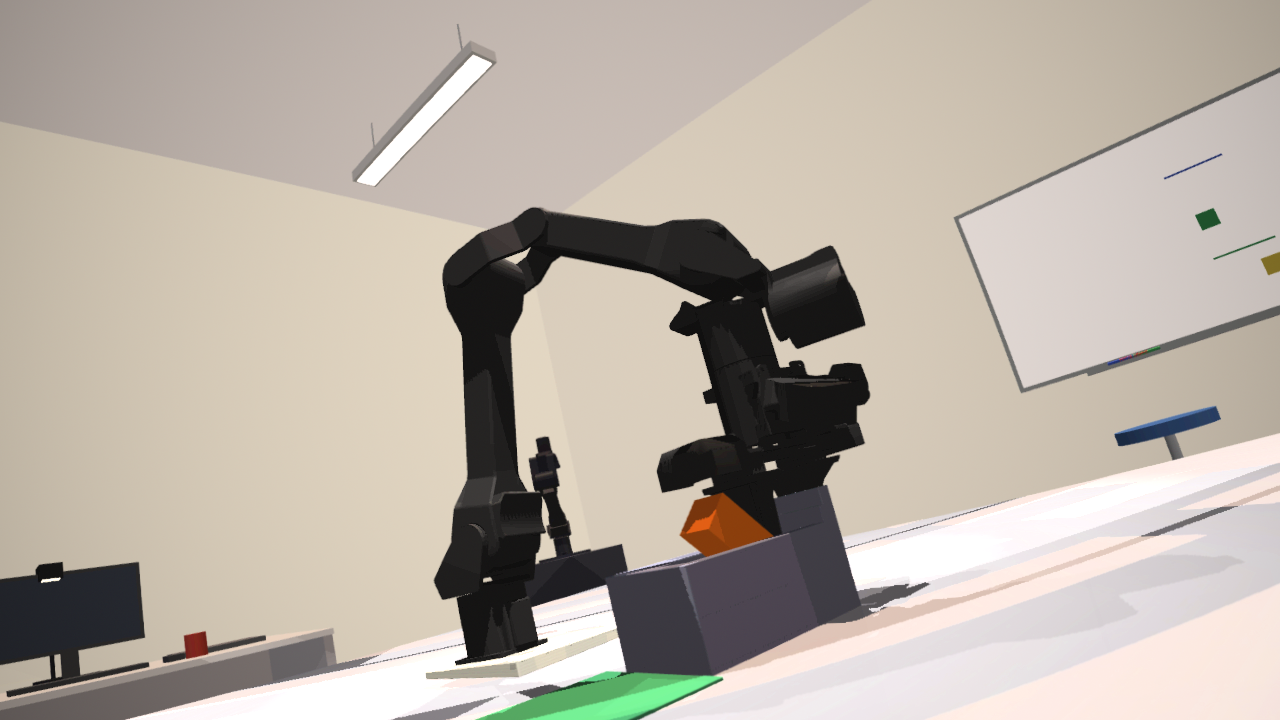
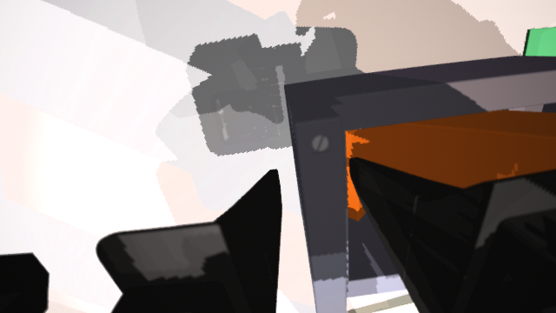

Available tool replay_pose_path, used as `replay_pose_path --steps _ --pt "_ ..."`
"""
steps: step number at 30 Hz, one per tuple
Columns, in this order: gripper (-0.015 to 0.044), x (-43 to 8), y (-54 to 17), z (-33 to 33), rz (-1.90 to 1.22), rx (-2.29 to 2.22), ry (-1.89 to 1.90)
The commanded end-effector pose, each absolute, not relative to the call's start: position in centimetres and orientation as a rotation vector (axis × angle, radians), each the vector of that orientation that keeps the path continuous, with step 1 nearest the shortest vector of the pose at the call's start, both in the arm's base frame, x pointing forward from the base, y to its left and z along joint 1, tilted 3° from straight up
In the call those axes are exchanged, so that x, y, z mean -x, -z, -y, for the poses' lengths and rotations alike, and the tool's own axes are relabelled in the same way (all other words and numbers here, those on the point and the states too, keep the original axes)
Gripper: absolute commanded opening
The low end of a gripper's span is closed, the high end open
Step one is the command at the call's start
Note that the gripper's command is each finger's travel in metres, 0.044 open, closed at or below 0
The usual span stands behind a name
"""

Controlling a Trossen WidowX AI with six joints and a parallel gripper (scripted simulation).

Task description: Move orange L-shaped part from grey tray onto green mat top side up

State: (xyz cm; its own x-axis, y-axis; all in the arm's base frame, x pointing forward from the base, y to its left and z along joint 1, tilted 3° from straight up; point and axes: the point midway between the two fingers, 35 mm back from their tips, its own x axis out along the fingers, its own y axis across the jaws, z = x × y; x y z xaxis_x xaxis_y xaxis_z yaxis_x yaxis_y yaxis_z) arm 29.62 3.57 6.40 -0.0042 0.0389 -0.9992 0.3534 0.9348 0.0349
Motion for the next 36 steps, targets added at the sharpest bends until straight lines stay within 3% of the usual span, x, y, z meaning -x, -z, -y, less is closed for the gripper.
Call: replay_pose_path --steps 1,30,36 --pt "0.0180 -29.6 -6.0 -3.5 -1.565 -0.313 0.260" --pt "0.0180 -30.0 -7.5 -4.6 -1.565 -0.314 0.259" --pt "0.0180 -30.3 -11.8 -4.0 -1.565 -0.313 0.260"
